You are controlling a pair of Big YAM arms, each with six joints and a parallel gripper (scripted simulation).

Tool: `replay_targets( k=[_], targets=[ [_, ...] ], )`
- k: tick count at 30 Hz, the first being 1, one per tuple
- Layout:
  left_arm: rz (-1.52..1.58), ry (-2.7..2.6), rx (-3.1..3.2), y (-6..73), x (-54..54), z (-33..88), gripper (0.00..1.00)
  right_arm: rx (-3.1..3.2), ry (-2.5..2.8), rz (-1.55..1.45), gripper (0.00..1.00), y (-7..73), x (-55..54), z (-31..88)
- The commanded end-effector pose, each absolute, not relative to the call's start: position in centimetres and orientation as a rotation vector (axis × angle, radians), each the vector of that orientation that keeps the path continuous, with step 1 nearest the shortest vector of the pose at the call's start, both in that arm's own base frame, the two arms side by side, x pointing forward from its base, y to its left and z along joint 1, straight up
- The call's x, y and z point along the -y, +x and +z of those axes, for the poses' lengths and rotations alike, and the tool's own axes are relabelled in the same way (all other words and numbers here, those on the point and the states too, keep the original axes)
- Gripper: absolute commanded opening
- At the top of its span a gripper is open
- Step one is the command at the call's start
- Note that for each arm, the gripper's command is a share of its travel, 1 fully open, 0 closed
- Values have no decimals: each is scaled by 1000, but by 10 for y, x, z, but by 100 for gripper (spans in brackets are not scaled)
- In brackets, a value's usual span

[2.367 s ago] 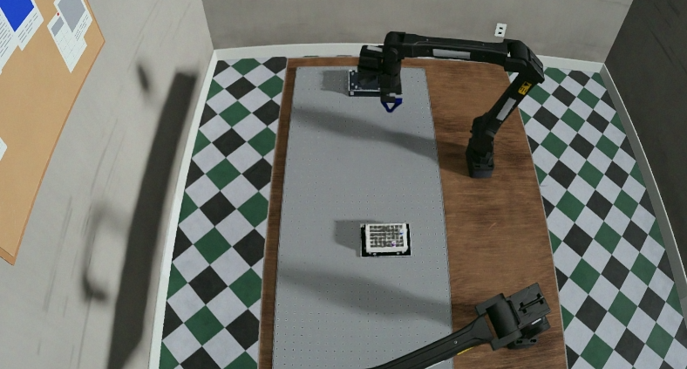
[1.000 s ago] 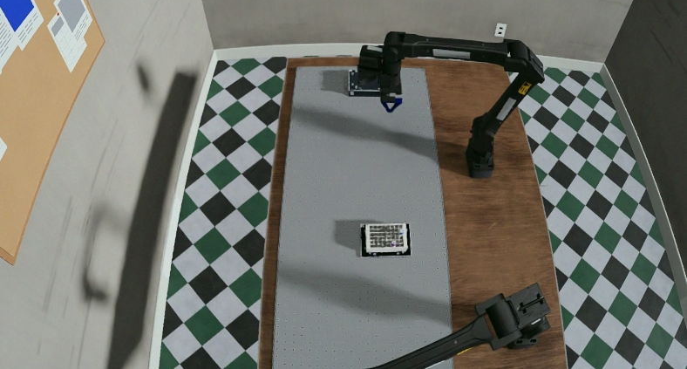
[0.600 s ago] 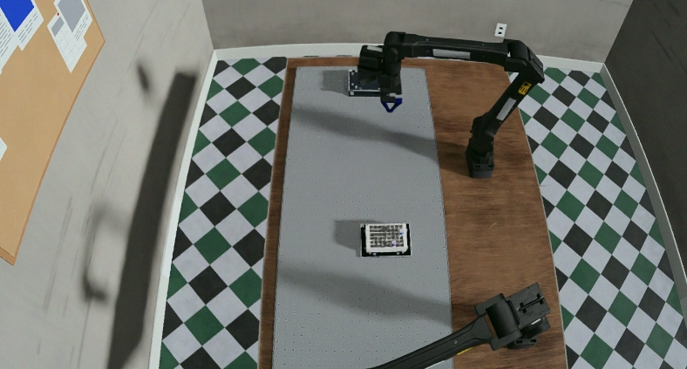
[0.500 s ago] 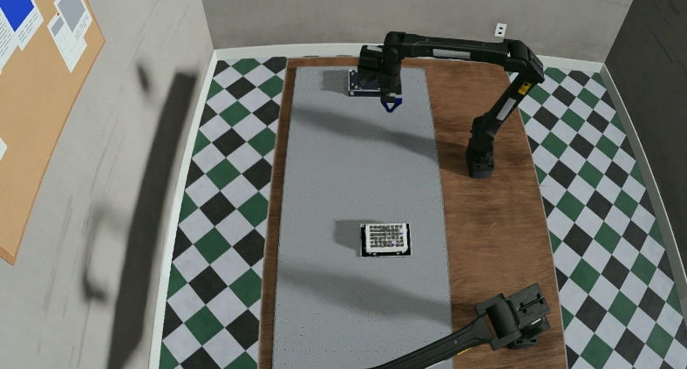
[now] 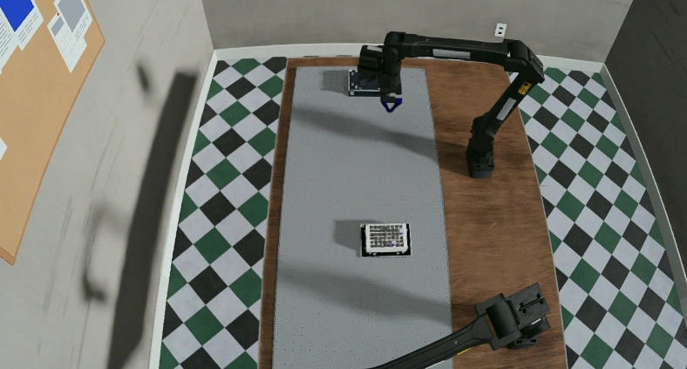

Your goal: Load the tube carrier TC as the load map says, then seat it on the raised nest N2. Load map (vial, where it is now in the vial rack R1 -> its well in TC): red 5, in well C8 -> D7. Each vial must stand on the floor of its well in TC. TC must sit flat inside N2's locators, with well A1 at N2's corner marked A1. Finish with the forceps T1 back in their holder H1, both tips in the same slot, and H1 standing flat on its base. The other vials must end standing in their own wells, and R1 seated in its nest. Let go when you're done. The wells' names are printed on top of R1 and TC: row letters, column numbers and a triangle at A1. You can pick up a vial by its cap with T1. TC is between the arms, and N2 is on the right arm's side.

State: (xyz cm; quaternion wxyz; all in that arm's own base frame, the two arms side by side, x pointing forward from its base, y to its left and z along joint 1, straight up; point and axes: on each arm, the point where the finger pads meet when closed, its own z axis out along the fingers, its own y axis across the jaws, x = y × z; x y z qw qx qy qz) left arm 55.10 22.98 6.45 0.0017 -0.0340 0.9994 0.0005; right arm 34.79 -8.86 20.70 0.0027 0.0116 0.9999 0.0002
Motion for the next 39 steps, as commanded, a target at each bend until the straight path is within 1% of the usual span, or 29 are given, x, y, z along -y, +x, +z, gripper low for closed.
replay_targets(
  k=[1, 23, 27, 39],
  targets=[
    [21, -102, -3104, 561, -233, 79, 7, -3107, 40, -13, 100, 357, 91, 218],
    [12, -89, -3121, 556, -225, 80, 7, -3107, 40, -13, 100, 357, 91, 218],
    [29, -88, -3090, 568, -230, 94, 7, -3107, 40, -13, 100, 357, 91, 218],
    [31, -89, -3087, 568, -231, 103, 7, -3107, 40, -13, 100, 357, 91, 218]
  ],
)
